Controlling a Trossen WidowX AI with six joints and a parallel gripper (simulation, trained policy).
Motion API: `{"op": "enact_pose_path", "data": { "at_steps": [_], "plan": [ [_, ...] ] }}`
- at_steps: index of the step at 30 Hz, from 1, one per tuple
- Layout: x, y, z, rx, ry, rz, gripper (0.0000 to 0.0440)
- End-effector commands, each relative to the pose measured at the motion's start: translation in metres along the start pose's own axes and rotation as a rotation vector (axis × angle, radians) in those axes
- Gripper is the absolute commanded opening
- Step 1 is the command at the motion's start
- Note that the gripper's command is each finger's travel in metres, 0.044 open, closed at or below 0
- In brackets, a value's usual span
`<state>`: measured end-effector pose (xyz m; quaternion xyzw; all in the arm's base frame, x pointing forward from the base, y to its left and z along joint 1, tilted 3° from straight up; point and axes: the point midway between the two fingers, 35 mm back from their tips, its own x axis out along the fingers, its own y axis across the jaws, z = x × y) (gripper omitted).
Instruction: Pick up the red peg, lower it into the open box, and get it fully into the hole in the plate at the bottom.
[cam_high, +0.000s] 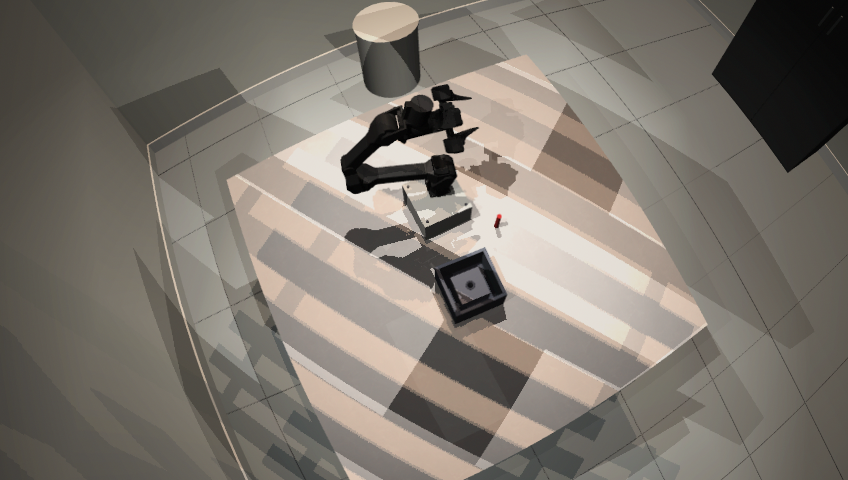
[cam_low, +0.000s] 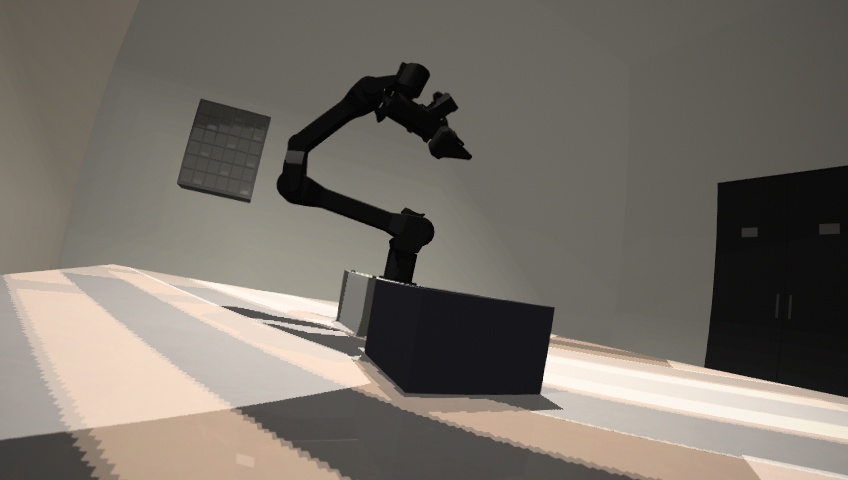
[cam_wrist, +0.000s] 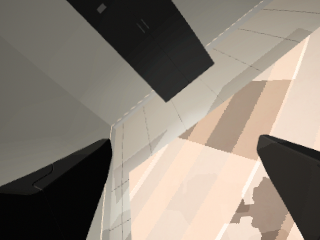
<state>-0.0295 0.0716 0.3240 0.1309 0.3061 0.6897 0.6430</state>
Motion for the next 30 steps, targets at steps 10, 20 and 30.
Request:
{"op": "enact_pose_path", "data": {
  "at_steps": [10,20,30],
  "plan": [
    [0.036,-0.043,0.009,0.154,-0.01,-0.294,0.044],
    [0.059,-0.097,0.002,0.352,0.028,-0.579,0.044],
    [0.068,-0.151,-0.009,0.567,0.048,-0.854,0.044]
  ]
}}
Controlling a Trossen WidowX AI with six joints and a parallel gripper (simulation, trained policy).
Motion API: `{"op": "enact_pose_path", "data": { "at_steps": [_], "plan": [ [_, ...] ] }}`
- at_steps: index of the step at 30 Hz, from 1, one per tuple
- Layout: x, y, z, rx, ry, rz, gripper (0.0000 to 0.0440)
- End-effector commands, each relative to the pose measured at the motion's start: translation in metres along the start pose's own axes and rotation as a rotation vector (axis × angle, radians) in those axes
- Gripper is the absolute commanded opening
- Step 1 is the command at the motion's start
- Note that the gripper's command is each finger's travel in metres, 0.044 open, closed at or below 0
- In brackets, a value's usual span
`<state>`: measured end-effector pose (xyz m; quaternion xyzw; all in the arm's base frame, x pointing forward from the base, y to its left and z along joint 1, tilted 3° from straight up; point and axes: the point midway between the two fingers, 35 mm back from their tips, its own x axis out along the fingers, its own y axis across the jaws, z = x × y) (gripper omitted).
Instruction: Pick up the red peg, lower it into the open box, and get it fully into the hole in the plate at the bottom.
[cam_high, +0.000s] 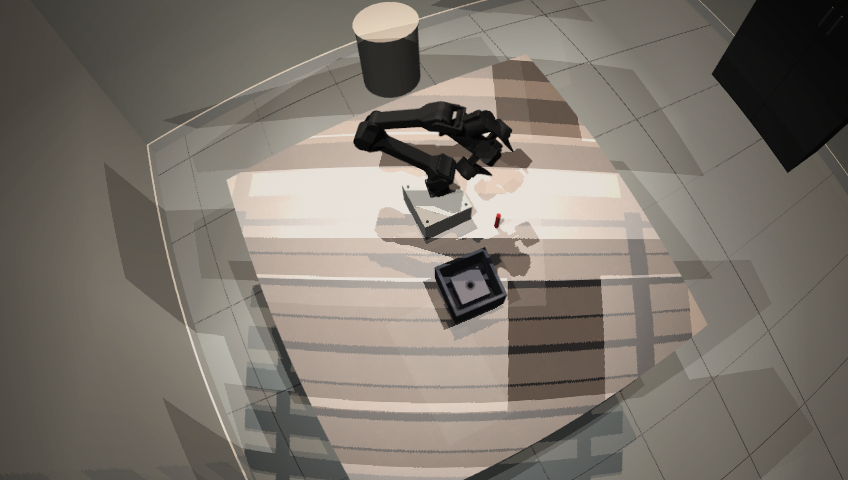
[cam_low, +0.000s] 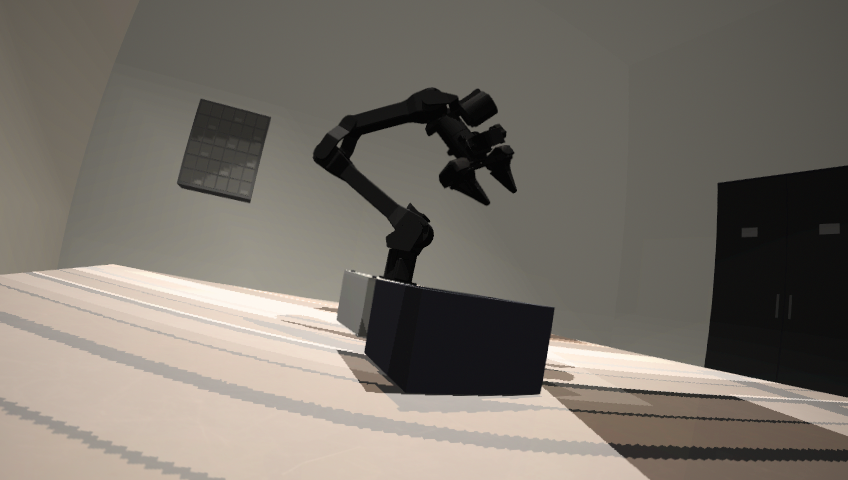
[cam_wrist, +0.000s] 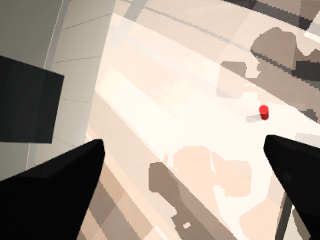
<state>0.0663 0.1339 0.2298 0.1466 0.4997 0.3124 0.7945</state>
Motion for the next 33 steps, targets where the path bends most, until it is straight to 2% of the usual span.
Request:
{"op": "enact_pose_path", "data": {
  "at_steps": [1,23,33],
  "plan": [
    [0.018,-0.017,0.003,0.09,0.018,-0.121,0.044],
    [0.099,-0.098,-0.002,0.589,0.144,-0.684,0.044],
    [0.137,-0.126,-0.012,0.804,0.145,-0.851,0.0439]
  ]
}}
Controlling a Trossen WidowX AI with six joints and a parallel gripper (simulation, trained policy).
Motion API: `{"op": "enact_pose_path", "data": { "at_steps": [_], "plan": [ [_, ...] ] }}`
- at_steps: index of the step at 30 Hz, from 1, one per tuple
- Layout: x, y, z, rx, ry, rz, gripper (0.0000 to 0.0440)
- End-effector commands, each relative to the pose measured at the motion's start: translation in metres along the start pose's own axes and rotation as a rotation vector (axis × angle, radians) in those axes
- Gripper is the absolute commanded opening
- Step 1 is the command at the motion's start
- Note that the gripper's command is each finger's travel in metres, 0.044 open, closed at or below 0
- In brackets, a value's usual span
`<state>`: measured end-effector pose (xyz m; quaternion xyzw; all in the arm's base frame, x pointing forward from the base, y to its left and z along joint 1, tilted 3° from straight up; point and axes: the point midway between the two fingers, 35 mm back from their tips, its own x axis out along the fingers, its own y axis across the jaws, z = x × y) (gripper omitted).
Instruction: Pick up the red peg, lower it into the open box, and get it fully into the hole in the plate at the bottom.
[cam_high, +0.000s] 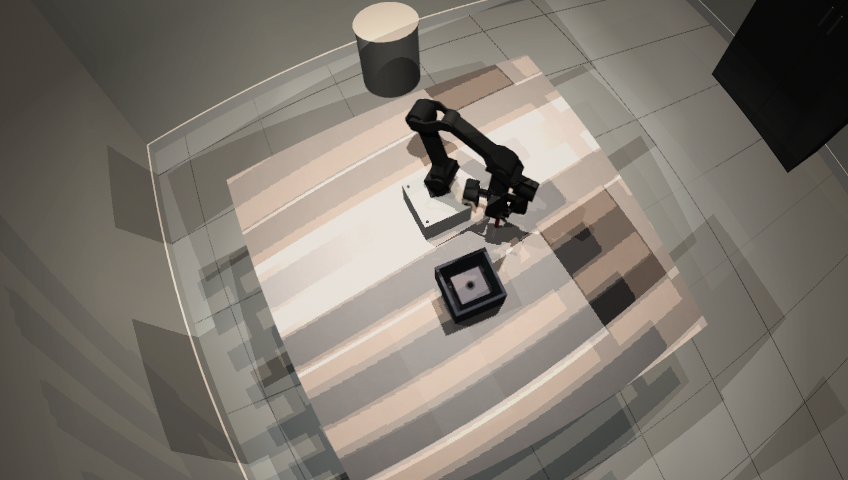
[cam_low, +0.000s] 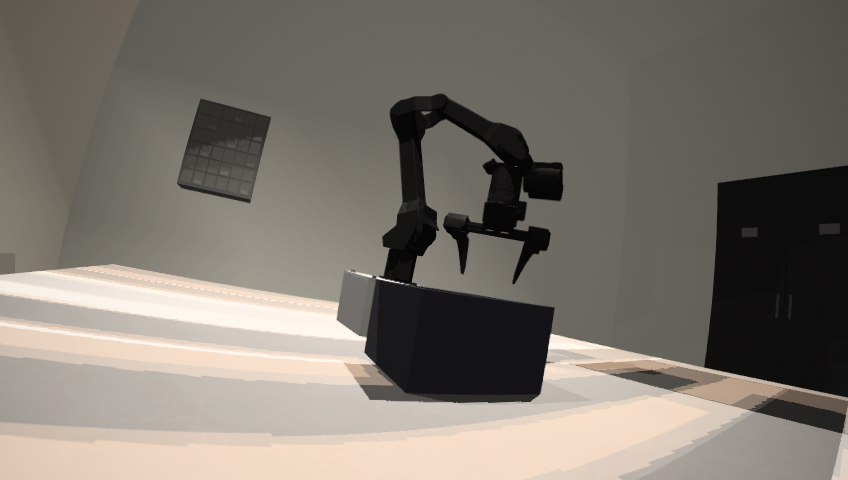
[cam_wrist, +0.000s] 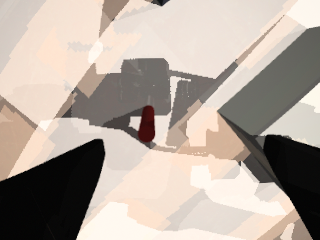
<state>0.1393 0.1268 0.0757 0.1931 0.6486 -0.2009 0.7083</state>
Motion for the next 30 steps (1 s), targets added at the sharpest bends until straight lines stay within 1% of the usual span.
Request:
{"op": "enact_pose_path", "data": {
  "at_steps": [1,7,16,19,21,23,30],
  "plan": [
    [0.021,0.0,0.002,0.083,0.004,-0.055,0.0438],
    [0.049,0.007,0.001,0.171,0.01,-0.067,0.0435],
    [0.086,0.016,-0.003,0.261,0.019,-0.021,0.043],
    [0.094,0.017,-0.006,0.285,0.024,-0.011,0.0417],
    [0.099,0.016,-0.008,0.301,0.032,-0.011,0.0385],
    [0.103,0.015,-0.01,0.319,0.041,-0.015,0.0342],
    [0.11,0.013,-0.014,0.359,0.089,-0.036,0.0164]
  ]
}}
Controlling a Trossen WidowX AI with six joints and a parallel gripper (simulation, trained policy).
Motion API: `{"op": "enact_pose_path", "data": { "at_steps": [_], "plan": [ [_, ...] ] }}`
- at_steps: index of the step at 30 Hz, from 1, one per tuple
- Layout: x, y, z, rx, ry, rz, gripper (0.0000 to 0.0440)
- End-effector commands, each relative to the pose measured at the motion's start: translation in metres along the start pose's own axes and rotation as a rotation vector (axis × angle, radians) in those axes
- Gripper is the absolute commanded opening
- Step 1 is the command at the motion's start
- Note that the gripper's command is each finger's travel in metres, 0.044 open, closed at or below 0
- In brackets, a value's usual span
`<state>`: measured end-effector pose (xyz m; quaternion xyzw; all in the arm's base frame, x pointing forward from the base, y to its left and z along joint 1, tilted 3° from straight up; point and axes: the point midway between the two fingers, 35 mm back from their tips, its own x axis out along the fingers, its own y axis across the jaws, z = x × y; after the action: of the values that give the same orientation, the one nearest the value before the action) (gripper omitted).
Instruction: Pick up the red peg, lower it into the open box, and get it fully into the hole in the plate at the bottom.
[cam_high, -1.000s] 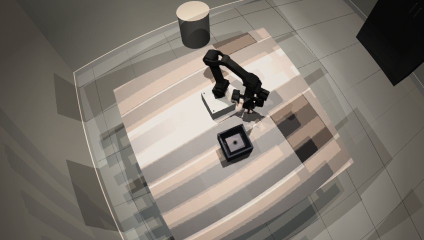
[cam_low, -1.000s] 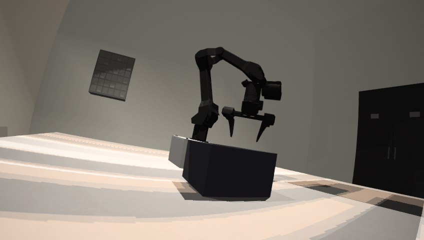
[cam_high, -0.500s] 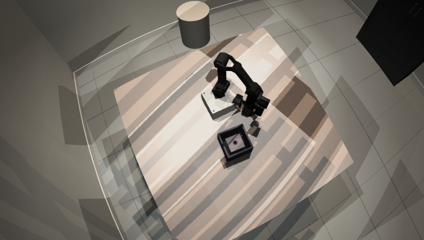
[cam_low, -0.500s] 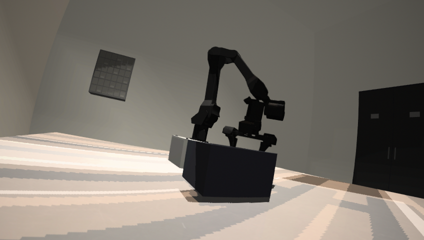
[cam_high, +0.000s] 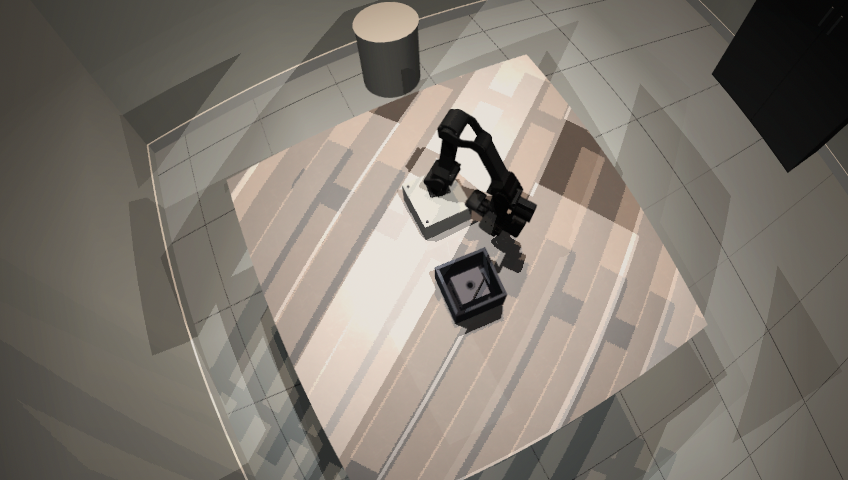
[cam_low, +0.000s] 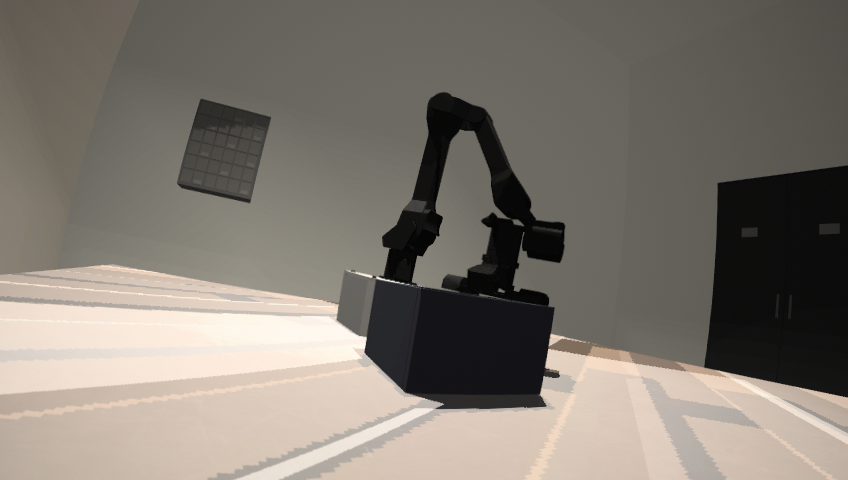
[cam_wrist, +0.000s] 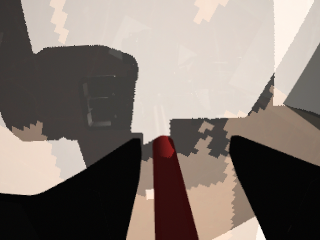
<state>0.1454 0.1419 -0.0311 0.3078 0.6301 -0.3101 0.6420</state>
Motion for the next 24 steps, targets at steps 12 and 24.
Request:
{"op": "enact_pose_path", "data": {
  "at_steps": [12,24],
  "plan": [
    [-0.009,0.007,0.005,0.008,0.043,-0.008,0.0],
    [-0.045,0.019,0.024,-0.065,-0.047,0.044,0.0]
  ]
}}
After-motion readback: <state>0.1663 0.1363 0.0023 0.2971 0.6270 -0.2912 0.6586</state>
